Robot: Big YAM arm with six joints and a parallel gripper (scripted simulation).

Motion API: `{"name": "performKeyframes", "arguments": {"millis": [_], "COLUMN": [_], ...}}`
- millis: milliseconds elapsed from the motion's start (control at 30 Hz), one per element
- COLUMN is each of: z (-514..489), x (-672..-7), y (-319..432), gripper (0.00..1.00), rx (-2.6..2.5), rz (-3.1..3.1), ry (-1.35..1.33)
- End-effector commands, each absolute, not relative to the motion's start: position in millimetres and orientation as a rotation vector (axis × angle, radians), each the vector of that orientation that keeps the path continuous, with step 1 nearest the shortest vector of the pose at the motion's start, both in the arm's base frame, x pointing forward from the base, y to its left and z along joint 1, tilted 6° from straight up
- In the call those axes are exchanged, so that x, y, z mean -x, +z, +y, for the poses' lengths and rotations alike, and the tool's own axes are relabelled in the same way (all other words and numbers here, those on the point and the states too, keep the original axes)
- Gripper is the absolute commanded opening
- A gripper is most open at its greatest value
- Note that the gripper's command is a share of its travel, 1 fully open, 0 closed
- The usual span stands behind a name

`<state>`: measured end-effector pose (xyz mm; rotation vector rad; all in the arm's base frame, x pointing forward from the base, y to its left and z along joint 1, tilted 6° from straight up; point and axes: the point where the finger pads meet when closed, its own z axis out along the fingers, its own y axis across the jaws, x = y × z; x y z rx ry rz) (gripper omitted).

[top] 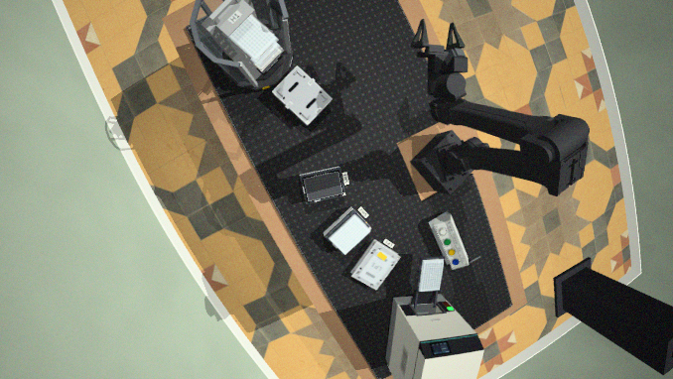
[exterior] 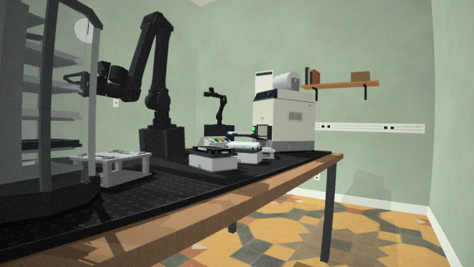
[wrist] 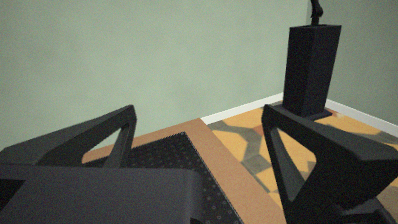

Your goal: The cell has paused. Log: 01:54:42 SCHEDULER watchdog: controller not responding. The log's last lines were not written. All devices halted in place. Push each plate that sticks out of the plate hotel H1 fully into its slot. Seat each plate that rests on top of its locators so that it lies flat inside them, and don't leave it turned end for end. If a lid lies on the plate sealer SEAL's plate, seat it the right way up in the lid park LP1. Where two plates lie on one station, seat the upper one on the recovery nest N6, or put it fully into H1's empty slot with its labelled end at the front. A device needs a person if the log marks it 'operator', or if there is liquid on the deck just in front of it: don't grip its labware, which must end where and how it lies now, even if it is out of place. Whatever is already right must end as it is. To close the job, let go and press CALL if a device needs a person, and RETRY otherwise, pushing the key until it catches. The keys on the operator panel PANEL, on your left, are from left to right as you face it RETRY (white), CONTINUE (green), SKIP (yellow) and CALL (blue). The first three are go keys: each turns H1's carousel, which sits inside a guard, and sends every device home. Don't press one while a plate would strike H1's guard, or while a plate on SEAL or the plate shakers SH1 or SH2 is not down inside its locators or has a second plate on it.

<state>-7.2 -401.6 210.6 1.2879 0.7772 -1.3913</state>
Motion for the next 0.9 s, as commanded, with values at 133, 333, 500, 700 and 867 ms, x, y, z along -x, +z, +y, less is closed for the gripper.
{"name": "performKeyframes", "arguments": {"millis": [133, 333, 500, 700, 867], "z": [-415.5, -424.2, -429.4, -432.2, -434.8], "x": [-13.2, -40.3, -64.2, -84.8, -105.2], "y": [223.8, 216.5, 210.1, 205.7, 193.1], "gripper": [1.0, 1.0, 1.0, 1.0, 1.0], "rx": [-1.252, -1.251, -1.242, -1.223, -1.227], "rz": [0.824, 0.911, 0.997, 1.089, 1.085], "ry": [-1.322, -1.279, -1.227, -1.173, -1.178]}}
